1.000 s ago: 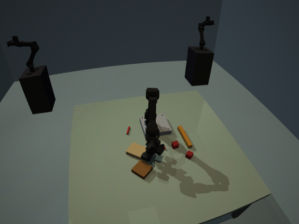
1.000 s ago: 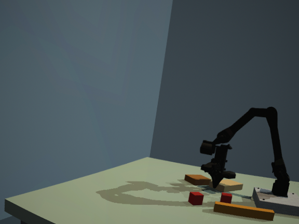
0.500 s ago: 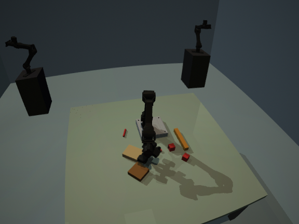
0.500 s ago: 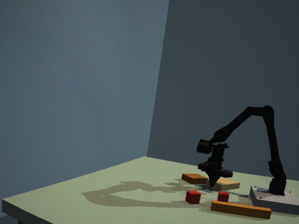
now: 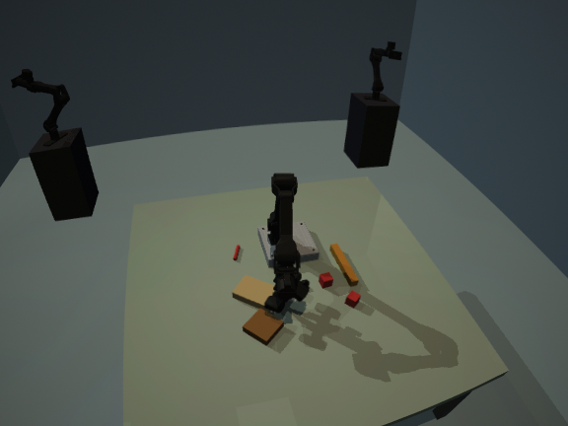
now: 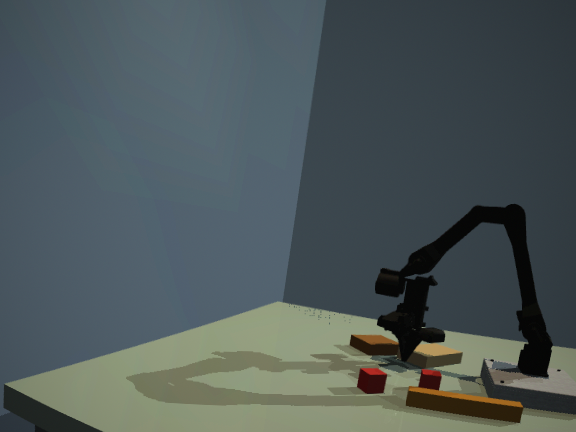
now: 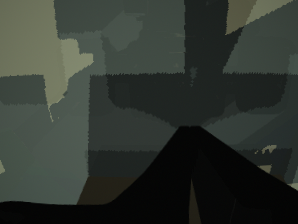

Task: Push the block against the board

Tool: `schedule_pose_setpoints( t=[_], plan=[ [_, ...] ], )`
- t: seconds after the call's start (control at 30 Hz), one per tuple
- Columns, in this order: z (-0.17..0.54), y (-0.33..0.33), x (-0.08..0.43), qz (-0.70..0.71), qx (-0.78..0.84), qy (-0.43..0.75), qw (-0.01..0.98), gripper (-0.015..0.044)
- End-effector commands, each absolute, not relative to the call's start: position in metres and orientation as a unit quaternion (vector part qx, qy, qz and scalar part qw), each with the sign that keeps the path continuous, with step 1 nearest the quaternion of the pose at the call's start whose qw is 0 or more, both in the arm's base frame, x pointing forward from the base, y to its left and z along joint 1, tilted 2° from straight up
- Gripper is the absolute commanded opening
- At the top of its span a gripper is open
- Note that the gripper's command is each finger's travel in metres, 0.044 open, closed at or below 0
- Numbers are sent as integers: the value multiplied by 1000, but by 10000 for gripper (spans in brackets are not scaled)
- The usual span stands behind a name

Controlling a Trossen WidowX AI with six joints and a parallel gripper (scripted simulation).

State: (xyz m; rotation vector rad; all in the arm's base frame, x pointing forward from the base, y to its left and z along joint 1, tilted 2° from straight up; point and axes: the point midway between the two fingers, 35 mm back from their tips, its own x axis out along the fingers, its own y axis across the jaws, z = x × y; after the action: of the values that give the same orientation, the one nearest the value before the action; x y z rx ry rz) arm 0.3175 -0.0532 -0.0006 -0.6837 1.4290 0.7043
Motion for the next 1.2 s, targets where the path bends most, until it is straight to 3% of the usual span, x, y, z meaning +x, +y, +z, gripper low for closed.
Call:
schedule_pose_setpoints(
  t=[0.0,0.5,0.67,0.87,1.17],
  plan=[
    [-1,-49,321,309,-300,631,646,0],
    [-1,-29,337,309,-299,630,646,0],
    [51,-34,334,309,-299,630,646,0],
    [54,-34,333,307,-298,631,647,0],
    [55,-58,322,212,-202,669,683,0]
  ],
)
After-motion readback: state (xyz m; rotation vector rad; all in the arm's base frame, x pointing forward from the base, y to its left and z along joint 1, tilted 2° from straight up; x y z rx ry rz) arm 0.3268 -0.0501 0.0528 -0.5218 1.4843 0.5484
